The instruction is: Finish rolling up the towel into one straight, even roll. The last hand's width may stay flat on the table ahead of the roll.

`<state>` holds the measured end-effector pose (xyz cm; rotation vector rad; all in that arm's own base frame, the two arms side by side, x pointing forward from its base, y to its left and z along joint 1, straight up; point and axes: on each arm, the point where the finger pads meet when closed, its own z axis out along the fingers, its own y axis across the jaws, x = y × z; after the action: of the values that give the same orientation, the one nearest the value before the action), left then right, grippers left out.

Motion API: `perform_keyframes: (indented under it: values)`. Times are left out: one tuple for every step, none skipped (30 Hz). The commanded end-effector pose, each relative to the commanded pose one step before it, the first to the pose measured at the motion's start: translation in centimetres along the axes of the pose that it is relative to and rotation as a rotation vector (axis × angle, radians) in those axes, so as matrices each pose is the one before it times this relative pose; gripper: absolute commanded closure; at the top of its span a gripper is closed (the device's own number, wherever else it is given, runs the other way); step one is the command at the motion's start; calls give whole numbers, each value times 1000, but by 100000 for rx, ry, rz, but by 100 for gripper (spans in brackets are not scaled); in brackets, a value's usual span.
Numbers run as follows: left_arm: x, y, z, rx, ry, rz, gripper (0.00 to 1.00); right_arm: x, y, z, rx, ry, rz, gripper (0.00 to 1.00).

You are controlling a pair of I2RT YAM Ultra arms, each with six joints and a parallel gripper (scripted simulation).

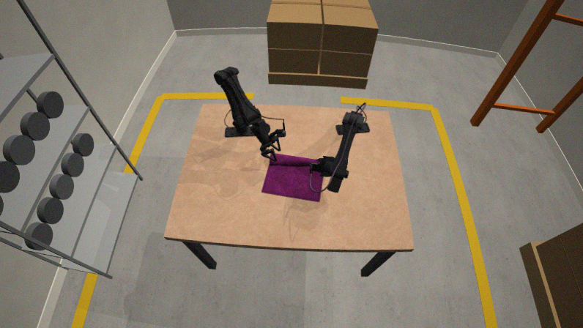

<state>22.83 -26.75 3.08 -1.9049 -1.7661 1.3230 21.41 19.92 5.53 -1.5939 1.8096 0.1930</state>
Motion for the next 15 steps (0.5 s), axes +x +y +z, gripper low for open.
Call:
perform_keyframes:
  values:
    - [-146, 386, -339, -262, -176, 1983, 72, 350, 413, 1713, 345, -3038, -1393, 2]
    - [0, 0, 0, 0, 0, 0, 72, 230, 163, 282, -14, -8, -17, 2]
    - [0, 0, 0, 0, 0, 0, 72, 192, 136, 235, -12, -7, -14, 2]
    - [0, 0, 0, 0, 0, 0, 72, 147, 104, 180, -9, -5, -11, 2]
    - [0, 0, 0, 0, 0, 0, 72, 94, 66, 115, -6, -3, -7, 2]
    - [0, 0, 0, 0, 0, 0, 72, 33, 23, 40, -2, -1, -2, 2]
    - [0, 0, 0, 0, 0, 0, 72, 0, 0, 0, 0, 0, 0, 2]
    - [0, 0, 0, 0, 0, 0, 72, 0, 0, 0, 0, 0, 0, 2]
    - [0, 0, 0, 0, 0, 0, 72, -135, -42, 149, 0, 0, 0, 2]
    - [0, 0, 0, 0, 0, 0, 72, -102, -9, 132, 0, 0, 0, 2]
    - [0, 0, 0, 0, 0, 0, 72, 0, 0, 0, 0, 0, 0, 6]
    - [0, 0, 0, 0, 0, 0, 72, 0, 0, 0, 0, 0, 0, 11]
    - [0, 0, 0, 0, 0, 0, 72, 0, 0, 0, 0, 0, 0, 15]
    - [0, 0, 0, 0, 0, 0, 72, 0, 0, 0, 0, 0, 0, 19]
    - [0, 0, 0, 0, 0, 0, 72, 0, 0, 0, 0, 0, 0, 23]
